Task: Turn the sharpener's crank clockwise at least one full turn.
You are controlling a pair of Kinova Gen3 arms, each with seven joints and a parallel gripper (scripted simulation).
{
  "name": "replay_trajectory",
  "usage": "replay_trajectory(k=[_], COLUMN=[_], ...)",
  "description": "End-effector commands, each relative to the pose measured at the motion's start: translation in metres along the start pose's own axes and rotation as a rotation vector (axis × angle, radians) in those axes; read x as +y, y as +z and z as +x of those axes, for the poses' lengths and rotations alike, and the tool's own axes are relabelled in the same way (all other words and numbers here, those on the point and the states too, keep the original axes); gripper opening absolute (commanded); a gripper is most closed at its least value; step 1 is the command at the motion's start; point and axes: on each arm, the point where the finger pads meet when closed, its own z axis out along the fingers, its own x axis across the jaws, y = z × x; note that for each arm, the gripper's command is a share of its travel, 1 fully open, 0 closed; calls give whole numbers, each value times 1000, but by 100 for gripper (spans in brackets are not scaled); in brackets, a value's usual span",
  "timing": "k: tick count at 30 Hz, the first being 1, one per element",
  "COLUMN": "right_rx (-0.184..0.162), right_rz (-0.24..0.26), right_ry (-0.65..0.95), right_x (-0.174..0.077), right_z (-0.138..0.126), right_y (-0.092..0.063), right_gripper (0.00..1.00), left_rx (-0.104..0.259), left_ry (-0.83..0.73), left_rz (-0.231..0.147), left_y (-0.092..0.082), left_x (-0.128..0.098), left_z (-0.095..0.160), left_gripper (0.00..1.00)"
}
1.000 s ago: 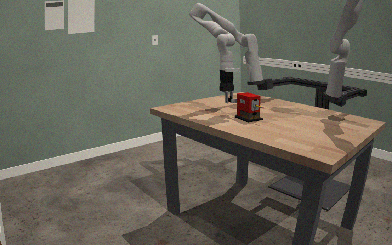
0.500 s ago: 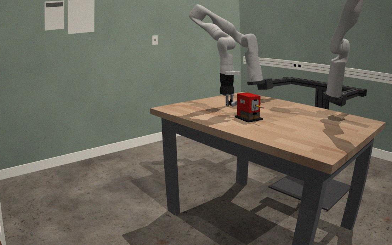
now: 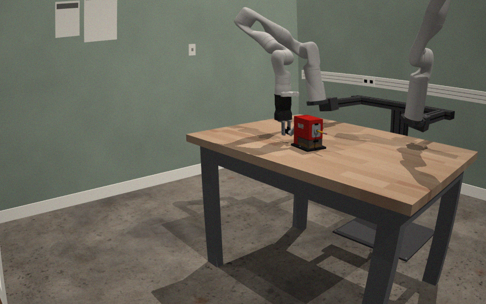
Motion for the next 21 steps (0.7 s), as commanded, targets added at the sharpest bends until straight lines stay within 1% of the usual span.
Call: replay_trajectory(k=[1, 13, 21], right_rx=[1, 1, 1], right_rz=[1, 1, 1], right_ry=[0, 0, 0], right_x=[0, 0, 0], right_z=[0, -12, -19], right_y=[0, 10, 14], right_gripper=[0, 0, 0], left_rx=[0, 0, 0], left_ry=[0, 0, 0], left_rz=[-2, -2, -2], left_y=[-1, -1, -1], left_x=[0, 0, 0], left_z=[0, 0, 0], left_gripper=[100, 100, 100])
